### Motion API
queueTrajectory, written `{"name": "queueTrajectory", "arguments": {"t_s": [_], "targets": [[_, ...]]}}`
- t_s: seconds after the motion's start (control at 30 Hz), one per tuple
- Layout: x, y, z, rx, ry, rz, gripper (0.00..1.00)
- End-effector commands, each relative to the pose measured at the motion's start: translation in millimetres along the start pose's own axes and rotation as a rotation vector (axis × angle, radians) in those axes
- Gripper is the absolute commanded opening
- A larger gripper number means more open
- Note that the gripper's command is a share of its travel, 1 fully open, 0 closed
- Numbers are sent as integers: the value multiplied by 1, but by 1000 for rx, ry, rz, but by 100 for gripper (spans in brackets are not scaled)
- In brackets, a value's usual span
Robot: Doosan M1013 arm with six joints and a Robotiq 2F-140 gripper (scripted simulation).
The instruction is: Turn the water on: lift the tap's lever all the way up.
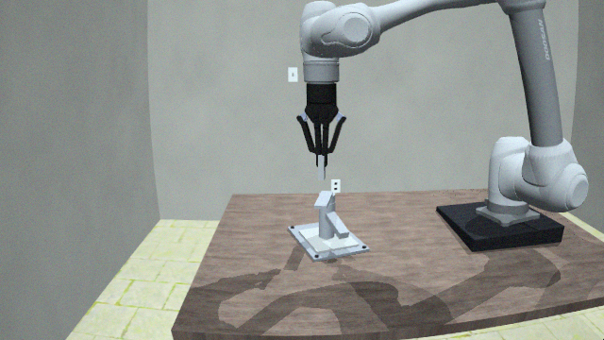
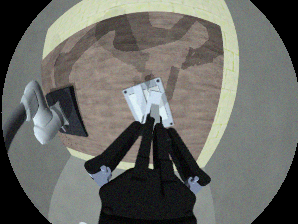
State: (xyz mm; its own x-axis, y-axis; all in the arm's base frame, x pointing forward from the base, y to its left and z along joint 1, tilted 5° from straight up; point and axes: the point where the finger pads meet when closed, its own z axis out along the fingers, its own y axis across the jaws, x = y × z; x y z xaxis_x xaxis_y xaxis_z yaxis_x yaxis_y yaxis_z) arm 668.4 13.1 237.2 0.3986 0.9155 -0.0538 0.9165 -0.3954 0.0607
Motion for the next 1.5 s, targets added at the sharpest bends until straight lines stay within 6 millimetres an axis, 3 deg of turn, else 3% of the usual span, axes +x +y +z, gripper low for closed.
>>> {"name": "queueTrajectory", "arguments": {"t_s": [0.0,0.1,0.13,1.47], "targets": [[0,0,0,0,0,0,0],[0,0,0,0,0,0,0],[0,0,0,0,0,0,42],[0,0,0,0,0,0,42]]}}
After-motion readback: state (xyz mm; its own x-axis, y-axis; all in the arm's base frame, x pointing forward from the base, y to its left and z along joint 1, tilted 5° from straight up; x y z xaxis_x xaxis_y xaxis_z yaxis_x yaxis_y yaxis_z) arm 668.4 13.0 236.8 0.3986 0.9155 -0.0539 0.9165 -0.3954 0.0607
